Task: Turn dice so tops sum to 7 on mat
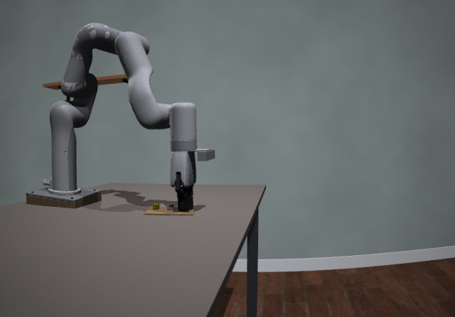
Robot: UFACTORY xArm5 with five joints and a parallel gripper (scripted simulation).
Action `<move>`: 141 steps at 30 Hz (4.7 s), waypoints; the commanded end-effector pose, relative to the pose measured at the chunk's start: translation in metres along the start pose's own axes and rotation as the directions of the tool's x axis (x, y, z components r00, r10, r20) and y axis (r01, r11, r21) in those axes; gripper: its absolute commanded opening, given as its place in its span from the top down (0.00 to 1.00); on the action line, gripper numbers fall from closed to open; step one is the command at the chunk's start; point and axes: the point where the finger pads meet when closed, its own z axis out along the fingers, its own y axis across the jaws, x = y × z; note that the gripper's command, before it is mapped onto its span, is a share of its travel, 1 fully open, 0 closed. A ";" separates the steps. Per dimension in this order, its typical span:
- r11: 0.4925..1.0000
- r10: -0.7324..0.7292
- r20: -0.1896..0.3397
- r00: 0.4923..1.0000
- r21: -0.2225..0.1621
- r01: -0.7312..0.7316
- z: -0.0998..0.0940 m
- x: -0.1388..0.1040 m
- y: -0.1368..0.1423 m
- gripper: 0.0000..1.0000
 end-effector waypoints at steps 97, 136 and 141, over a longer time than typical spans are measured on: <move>1.000 0.000 -0.003 1.000 0.001 0.000 -0.174 0.001 -0.008 0.00; 1.000 0.000 -0.003 1.000 0.001 0.000 -0.174 0.001 -0.008 0.00; 1.000 0.000 -0.003 1.000 0.001 0.000 -0.174 0.001 -0.008 0.00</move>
